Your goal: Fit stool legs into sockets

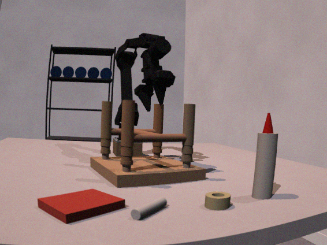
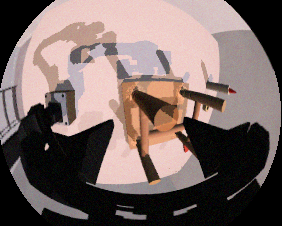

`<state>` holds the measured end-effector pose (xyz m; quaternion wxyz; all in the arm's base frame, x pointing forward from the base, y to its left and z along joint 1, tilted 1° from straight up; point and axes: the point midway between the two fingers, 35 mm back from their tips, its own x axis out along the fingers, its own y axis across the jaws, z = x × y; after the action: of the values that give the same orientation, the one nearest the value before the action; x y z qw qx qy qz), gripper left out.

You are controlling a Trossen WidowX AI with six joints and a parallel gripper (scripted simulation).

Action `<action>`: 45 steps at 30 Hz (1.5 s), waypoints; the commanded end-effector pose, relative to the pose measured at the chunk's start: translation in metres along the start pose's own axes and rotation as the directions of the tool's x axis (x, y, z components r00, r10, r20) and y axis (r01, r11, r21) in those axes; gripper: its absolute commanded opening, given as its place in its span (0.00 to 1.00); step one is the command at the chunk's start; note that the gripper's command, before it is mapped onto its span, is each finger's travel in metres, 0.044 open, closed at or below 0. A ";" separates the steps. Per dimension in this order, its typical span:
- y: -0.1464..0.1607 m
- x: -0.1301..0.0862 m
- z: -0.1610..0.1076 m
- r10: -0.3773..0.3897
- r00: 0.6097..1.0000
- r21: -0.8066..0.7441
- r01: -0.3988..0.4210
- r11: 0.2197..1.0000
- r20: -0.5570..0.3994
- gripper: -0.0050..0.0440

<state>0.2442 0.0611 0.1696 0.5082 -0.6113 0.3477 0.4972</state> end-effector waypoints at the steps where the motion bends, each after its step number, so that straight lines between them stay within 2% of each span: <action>1: -0.005 -0.008 0.000 -0.005 1.000 0.001 0.005 1.000 -0.001 1.00; 5: -0.010 -0.028 0.000 -0.005 1.000 0.001 0.005 1.000 -0.001 1.00; 9: -0.011 -0.031 0.000 -0.005 1.000 0.001 0.005 1.000 -0.001 1.00; 13: -0.016 -0.047 0.000 -0.009 1.000 0.000 0.009 1.000 0.000 1.00; 18: -0.014 -0.044 0.000 -0.011 1.000 0.000 0.011 1.000 0.000 1.00; 30: -0.016 -0.049 0.000 -0.010 1.000 0.000 0.010 1.000 0.000 0.41; 32: -0.016 -0.049 0.000 -0.010 1.000 0.000 0.010 1.000 0.000 0.41; 38: -0.016 -0.049 0.000 -0.010 1.000 0.000 0.010 1.000 0.000 0.12; 45: -0.016 -0.049 0.000 -0.010 1.000 0.000 0.010 1.000 0.000 0.10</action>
<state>0.2464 0.0615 0.2211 0.5112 -0.6134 0.3441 0.4940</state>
